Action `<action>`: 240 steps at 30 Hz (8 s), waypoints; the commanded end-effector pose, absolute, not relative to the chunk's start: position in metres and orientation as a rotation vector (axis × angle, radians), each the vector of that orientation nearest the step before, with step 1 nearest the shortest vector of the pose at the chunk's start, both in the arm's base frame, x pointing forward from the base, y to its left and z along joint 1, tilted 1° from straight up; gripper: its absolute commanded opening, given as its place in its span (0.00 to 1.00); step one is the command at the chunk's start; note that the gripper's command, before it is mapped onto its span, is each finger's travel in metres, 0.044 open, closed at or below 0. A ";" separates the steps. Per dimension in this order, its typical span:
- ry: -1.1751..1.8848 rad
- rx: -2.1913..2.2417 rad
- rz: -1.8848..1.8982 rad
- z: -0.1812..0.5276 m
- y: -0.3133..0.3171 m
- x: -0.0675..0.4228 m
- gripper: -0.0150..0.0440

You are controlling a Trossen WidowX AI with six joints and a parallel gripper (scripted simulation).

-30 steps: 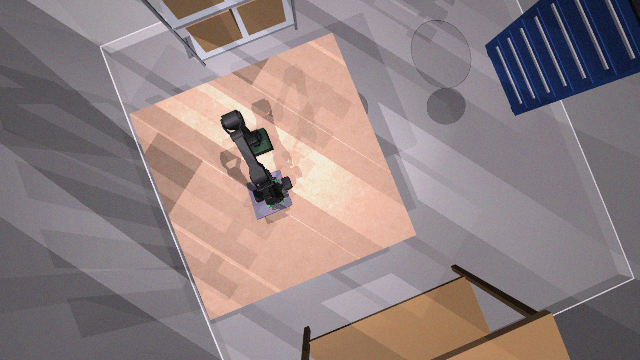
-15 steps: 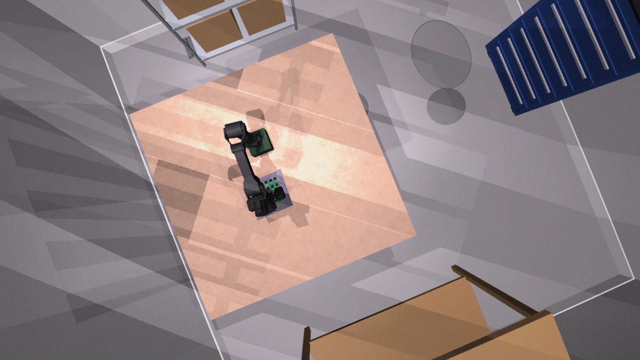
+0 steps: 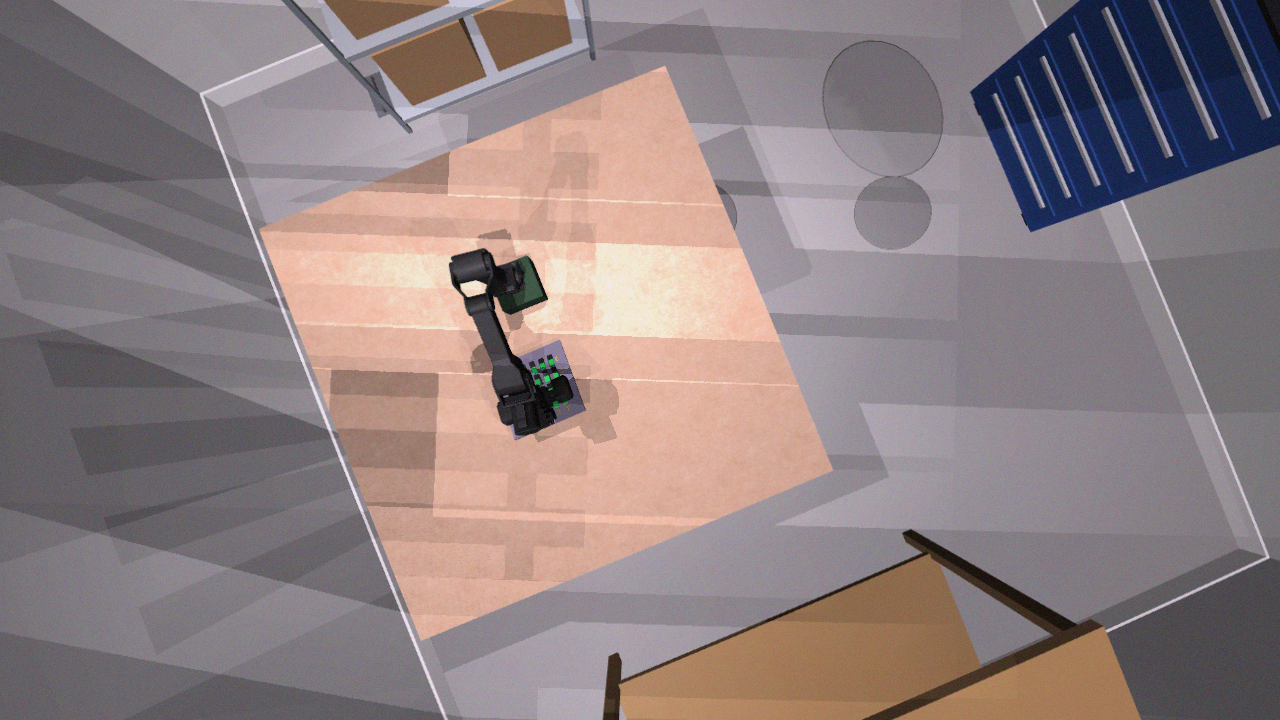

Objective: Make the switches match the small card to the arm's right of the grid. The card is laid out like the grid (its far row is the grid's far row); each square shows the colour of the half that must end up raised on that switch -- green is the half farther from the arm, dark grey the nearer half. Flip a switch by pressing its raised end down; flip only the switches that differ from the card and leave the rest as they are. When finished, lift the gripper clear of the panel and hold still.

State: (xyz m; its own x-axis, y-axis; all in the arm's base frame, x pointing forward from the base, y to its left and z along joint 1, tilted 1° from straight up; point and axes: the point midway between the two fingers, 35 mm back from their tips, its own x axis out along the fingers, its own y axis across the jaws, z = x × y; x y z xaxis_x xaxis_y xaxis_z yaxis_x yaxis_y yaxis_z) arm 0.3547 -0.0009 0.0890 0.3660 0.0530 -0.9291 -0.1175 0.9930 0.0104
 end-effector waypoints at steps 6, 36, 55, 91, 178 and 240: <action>1.200 -0.061 0.111 0.079 0.000 0.356 0.25; 1.200 -0.061 0.111 0.077 0.000 0.357 0.25; 1.200 -0.061 0.111 0.075 0.000 0.358 0.25; 1.184 -0.056 0.113 0.095 0.012 0.241 0.25; 1.157 -0.055 0.113 0.034 0.016 0.262 0.25; 1.207 -0.061 0.111 0.046 -0.009 0.282 0.25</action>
